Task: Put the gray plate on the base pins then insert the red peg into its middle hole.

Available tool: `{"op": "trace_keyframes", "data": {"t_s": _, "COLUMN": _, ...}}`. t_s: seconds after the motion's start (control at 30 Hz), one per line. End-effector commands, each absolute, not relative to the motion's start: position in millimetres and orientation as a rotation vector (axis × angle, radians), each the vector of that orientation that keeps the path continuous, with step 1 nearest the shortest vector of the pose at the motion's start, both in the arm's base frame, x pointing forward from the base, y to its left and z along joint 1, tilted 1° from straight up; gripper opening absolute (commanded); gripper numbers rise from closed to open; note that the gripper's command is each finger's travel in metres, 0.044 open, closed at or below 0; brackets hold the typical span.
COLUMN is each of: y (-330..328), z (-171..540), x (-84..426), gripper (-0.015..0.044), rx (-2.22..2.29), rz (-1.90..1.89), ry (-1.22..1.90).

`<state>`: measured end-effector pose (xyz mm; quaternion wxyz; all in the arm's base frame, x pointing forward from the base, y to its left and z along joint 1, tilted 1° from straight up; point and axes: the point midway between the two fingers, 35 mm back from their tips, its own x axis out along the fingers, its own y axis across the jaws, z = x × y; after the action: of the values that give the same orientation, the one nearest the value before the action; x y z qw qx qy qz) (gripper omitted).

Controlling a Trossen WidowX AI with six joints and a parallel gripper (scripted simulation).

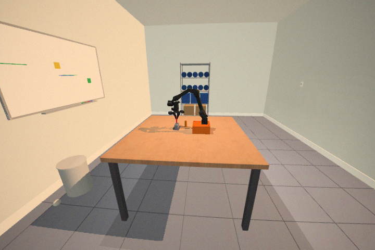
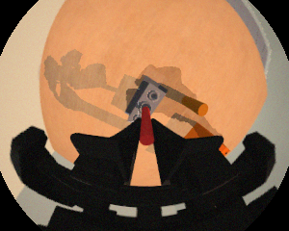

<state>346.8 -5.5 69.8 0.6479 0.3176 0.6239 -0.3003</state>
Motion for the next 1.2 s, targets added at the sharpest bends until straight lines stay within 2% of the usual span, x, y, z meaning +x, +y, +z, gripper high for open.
{"op": "trace_keyframes", "data": {"t_s": 0.0, "y": -6, "z": 70, "x": 346, "gripper": 0.0000, "rx": 0.720, "rz": -0.679, "ry": 1.417}}
{"op": "trace_keyframes", "data": {"t_s": 1.17, "y": -5, "z": 53, "x": 347, "gripper": 0.0000, "rx": 0.719, "rz": -0.678, "ry": 1.421}}
